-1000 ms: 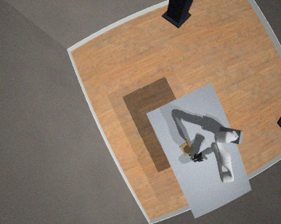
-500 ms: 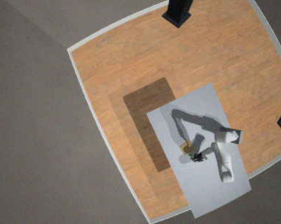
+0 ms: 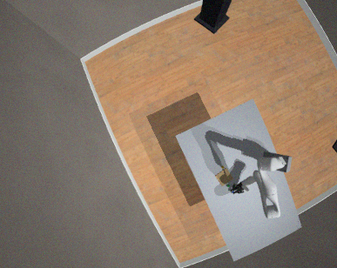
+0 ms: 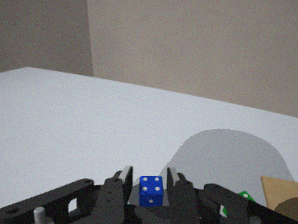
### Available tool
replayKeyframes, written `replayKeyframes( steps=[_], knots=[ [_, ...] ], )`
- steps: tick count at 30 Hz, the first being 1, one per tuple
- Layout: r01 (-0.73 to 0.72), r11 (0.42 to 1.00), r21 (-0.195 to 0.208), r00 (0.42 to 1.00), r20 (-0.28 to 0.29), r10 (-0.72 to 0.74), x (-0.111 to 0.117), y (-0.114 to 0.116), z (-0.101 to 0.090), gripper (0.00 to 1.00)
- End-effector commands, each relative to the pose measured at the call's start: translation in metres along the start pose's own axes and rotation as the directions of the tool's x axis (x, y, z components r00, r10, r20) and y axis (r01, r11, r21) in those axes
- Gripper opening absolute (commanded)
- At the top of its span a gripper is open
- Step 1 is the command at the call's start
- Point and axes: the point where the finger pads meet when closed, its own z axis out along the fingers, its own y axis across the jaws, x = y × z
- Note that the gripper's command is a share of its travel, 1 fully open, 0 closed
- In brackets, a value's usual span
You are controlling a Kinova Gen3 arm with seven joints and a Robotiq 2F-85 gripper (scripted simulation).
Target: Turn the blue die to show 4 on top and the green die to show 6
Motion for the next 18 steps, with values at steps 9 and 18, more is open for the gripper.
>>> replayKeyframes(
  steps=[9, 18],
  knots=[
    [0.000, 1.000, 0.000, 1.000, -0.001, 0.000, 0.0007, -0.0002, 0.0001, 0.35],
    [0.000, 1.000, 0.000, 1.000, -0.001, 0.000, 0.0007, -0.0002, -0.0018, 0.35]
  ],
)
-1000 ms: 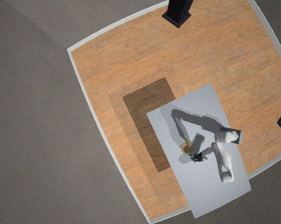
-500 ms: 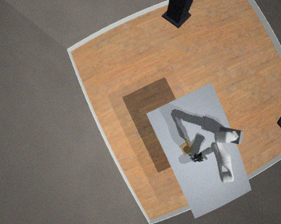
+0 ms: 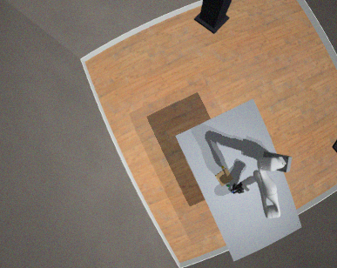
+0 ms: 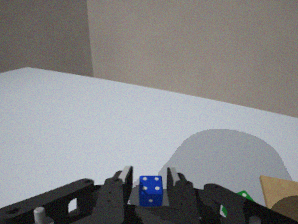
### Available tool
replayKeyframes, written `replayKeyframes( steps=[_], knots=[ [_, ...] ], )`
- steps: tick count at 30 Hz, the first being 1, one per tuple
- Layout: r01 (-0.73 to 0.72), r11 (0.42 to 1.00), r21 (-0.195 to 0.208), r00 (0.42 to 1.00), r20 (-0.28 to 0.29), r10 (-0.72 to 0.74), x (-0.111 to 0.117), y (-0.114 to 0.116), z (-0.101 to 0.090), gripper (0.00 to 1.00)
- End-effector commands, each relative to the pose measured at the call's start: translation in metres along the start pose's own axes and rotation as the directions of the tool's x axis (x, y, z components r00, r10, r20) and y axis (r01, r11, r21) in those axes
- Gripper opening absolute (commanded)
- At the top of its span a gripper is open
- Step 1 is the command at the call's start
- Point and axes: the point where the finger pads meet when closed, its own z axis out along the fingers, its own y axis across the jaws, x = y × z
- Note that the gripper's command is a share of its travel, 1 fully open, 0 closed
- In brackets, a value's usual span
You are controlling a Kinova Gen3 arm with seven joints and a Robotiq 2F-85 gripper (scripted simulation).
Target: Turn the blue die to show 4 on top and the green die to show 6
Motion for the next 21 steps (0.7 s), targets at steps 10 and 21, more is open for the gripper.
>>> replayKeyframes(
  steps=[10, 21],
  knots=[
    [0.001, 1.000, 0.001, 1.000, -0.001, -0.001, 0.000, 0.000, -0.032, 0.35],
    [0.001, 1.000, 0.001, 1.000, -0.001, -0.001, 0.000, 0.000, -0.048, 0.35]
  ],
)
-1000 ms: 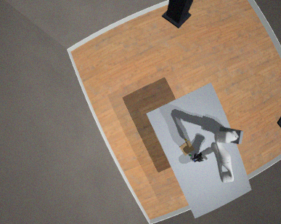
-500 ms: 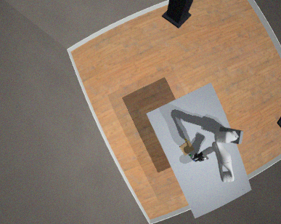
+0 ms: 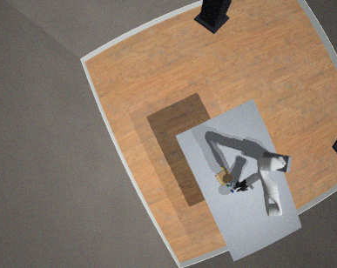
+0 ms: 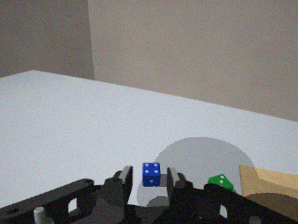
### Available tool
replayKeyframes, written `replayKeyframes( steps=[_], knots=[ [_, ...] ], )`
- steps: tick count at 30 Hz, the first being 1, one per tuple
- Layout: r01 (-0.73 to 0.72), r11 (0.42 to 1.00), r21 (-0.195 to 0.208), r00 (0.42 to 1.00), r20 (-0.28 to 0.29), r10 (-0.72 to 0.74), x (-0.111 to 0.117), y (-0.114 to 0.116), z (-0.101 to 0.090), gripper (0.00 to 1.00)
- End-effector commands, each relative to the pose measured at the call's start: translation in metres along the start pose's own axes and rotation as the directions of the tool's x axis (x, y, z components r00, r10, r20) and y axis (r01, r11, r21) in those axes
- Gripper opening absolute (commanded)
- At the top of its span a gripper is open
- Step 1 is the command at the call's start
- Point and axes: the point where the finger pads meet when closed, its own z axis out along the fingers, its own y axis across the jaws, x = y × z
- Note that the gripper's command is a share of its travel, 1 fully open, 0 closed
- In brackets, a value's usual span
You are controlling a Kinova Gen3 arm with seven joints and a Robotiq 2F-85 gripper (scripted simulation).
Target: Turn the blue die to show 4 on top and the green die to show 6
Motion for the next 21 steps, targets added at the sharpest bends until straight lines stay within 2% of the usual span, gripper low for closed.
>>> replayKeyframes(
  steps=[1, 13, 21],
  knots=[
    [0.002, 1.000, 0.003, 1.000, 0.000, -0.002, 0.000, -0.001, -0.001, 0.35],
    [0.002, 1.000, 0.003, 1.000, 0.000, -0.002, 0.018, -0.001, -0.011, 0.35],
    [0.002, 1.000, 0.003, 1.000, 0.000, -0.002, 0.047, -0.001, -0.026, 0.35]
  ],
)
